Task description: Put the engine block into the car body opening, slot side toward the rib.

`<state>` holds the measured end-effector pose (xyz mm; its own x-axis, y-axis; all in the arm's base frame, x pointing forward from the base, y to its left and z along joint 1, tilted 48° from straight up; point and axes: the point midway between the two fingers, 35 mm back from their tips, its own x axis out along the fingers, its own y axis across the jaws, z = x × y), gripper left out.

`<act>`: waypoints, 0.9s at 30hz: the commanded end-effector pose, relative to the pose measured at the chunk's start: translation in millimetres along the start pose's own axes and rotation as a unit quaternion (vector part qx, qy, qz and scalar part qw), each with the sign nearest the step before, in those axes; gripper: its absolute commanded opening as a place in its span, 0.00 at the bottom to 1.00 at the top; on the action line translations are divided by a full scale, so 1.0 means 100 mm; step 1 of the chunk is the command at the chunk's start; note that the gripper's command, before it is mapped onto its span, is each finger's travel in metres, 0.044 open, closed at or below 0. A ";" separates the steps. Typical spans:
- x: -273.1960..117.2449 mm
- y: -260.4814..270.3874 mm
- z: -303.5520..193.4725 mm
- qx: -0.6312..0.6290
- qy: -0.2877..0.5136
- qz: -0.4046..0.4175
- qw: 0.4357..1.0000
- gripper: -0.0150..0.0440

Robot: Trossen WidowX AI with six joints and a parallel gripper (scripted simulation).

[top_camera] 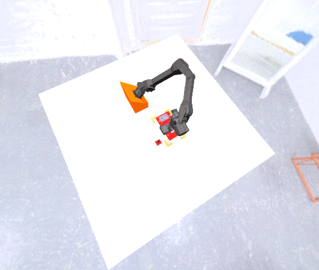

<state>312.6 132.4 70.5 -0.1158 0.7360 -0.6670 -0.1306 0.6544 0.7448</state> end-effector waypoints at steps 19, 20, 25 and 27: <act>0.03 0.00 0.00 0.002 -0.001 0.002 1.000 0.52; 0.03 0.00 0.00 0.002 -0.001 0.002 1.000 0.52; 0.04 0.00 0.00 0.002 -0.001 0.002 1.000 0.52; 0.04 0.00 0.00 0.002 -0.001 0.002 1.000 0.52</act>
<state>312.4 134.8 68.3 -0.1157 0.7361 -0.6669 -0.1305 0.6543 0.7449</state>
